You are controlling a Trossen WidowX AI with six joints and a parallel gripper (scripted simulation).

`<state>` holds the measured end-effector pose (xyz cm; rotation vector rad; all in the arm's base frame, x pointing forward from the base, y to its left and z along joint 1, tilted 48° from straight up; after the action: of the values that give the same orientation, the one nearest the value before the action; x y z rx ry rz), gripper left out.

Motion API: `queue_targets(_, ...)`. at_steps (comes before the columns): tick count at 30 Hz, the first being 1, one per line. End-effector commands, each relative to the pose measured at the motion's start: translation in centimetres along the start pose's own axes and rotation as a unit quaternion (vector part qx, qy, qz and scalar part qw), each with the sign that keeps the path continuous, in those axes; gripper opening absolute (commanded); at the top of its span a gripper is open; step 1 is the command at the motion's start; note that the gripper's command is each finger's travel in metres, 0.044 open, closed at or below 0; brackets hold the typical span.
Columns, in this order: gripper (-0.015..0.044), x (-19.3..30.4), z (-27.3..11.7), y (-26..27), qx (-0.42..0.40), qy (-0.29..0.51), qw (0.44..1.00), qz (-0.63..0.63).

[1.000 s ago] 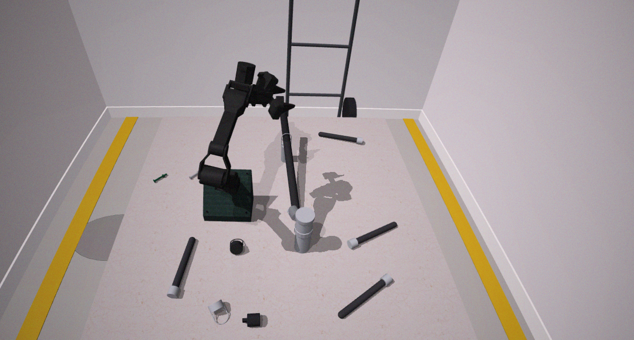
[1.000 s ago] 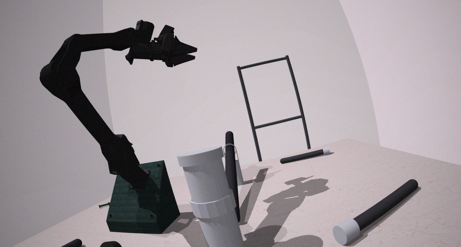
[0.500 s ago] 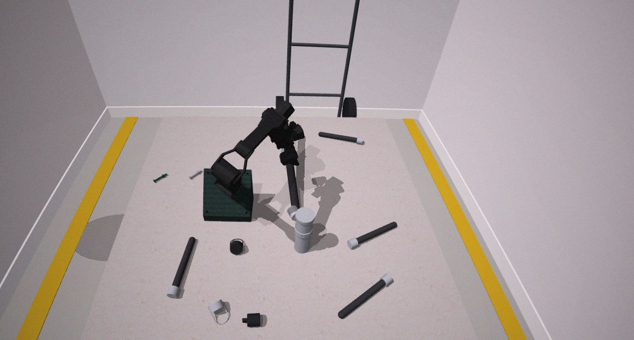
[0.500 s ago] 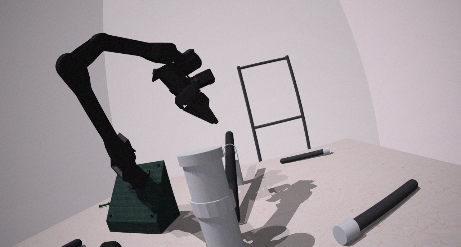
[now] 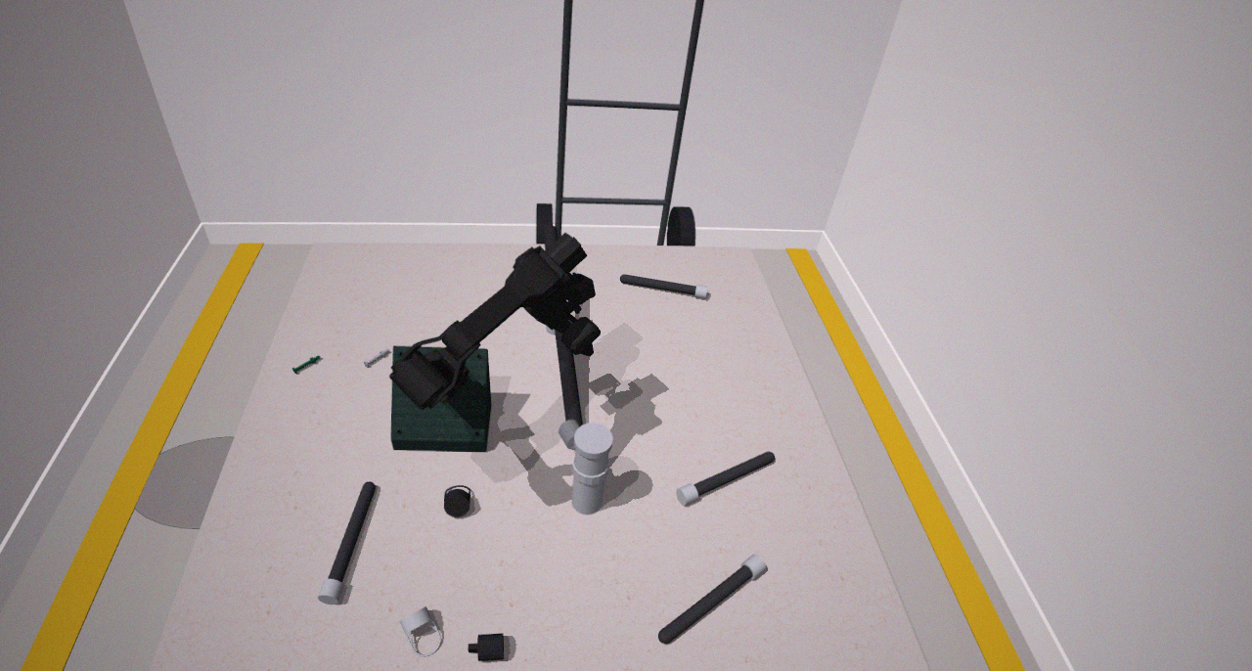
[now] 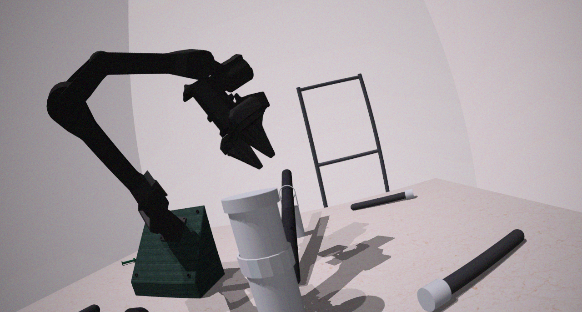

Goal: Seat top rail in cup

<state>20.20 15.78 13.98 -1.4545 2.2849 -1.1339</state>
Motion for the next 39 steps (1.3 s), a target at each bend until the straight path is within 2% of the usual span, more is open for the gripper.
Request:
queue_targets(1,0.0440,3.4,-0.1,-3.1,-0.024,-0.013,0.977,-0.212)
queue_targets(7,0.0440,7.2,-0.3,-5.6,-0.026,-0.030,0.912,-0.409)
queue_targets(14,0.0440,10.7,-0.6,-7.0,-0.017,-0.041,0.854,-0.519)
queue_targets(20,0.0440,12.1,-0.8,-7.4,-0.008,-0.044,0.774,-0.632)
queue_targets(39,0.0440,12.3,-0.4,-7.3,-0.008,-0.044,0.769,-0.637)
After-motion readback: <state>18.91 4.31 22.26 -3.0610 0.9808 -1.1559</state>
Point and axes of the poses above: the point midway between the two fingers, 35 mm back from their tips, its own z axis out along the fingers, its own y axis across the jaws, x = y × z, the point moved 6 cm from there along -z, back along the fingers, and after that the axes turned 11 degrees about -z, right-handed, at the moved point
